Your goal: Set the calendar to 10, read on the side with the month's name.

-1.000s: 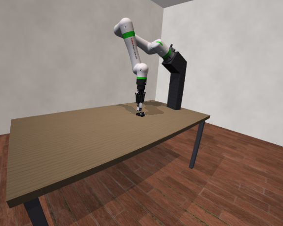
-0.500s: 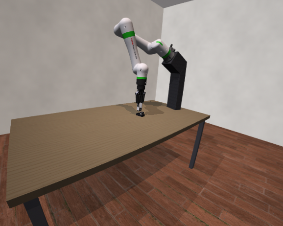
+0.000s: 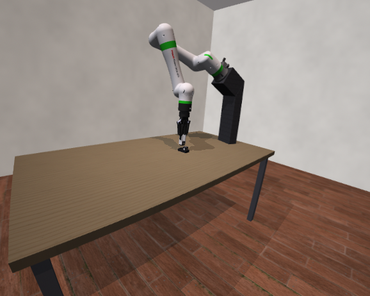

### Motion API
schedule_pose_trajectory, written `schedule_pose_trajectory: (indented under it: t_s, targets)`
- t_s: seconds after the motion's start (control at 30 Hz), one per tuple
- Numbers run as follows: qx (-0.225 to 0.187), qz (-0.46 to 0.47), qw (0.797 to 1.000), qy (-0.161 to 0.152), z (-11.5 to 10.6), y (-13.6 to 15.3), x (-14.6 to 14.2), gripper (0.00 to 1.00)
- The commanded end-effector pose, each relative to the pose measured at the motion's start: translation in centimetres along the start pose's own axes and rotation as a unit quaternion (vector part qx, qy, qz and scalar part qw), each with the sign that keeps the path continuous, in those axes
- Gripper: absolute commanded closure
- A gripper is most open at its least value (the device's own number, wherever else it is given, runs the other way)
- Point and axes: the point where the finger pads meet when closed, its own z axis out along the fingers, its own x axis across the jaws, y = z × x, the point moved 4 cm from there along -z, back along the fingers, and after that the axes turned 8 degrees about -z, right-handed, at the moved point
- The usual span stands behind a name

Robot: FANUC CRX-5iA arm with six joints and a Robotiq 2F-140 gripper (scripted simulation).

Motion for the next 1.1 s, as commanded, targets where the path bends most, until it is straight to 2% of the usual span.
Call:
schedule_pose_trajectory:
  t_s: [0.0,1.07]
  targets:
    - [0.000,0.000,1.000,0.000,0.0,0.0,0.0,0.84]
    - [0.000,0.000,1.000,0.000,1.6,0.0,0.0,0.84]
